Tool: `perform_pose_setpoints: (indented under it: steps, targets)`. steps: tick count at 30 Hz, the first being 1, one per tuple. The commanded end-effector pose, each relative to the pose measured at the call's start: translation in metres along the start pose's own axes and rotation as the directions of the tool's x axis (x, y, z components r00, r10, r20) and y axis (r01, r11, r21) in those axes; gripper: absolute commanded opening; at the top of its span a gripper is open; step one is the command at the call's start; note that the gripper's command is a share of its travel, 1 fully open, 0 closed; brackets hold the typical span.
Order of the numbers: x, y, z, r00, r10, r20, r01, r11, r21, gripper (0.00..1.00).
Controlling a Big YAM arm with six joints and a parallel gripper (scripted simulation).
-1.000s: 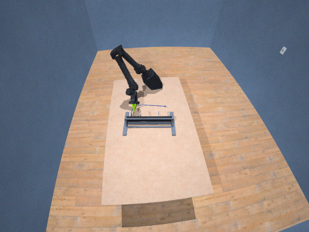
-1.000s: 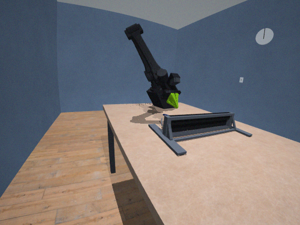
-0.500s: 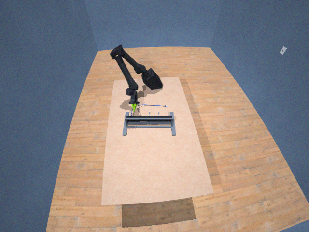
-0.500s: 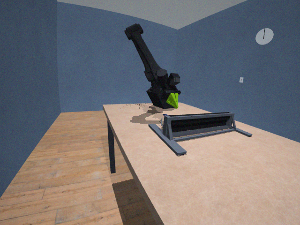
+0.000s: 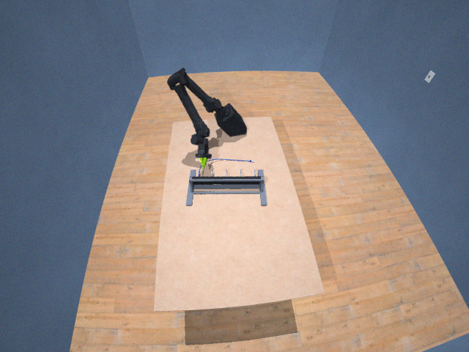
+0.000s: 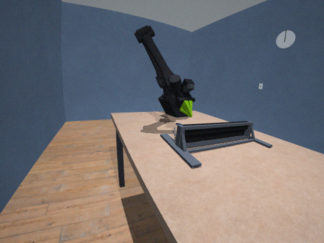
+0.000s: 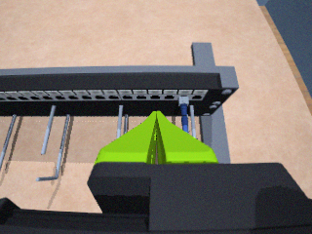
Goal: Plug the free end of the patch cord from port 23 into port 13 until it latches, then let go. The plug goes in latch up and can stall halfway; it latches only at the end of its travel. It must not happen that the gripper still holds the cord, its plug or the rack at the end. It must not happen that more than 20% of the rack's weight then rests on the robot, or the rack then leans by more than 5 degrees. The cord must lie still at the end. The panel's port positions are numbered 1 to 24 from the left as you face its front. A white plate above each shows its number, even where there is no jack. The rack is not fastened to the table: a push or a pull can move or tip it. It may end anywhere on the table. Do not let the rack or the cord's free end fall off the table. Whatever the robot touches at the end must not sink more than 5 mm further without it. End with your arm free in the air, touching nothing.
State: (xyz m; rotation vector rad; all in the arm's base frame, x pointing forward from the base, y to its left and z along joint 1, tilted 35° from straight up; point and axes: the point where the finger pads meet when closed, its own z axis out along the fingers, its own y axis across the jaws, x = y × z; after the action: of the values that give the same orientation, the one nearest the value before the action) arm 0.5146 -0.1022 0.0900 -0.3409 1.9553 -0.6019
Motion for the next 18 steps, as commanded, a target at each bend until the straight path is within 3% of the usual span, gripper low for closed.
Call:
perform_pose_setpoints:
  steps: [1,11,18]
  targets:
    - [0.004,-0.006,0.002,1.000,-0.003,0.002,0.003,1.000,0.013,0.00]
    - [0.003,-0.007,-0.004,1.000,-0.002,0.002,0.002,1.000,0.015,0.00]
    - [-0.004,-0.003,-0.042,1.000,0.000,0.010,0.000,1.000,0.005,0.00]
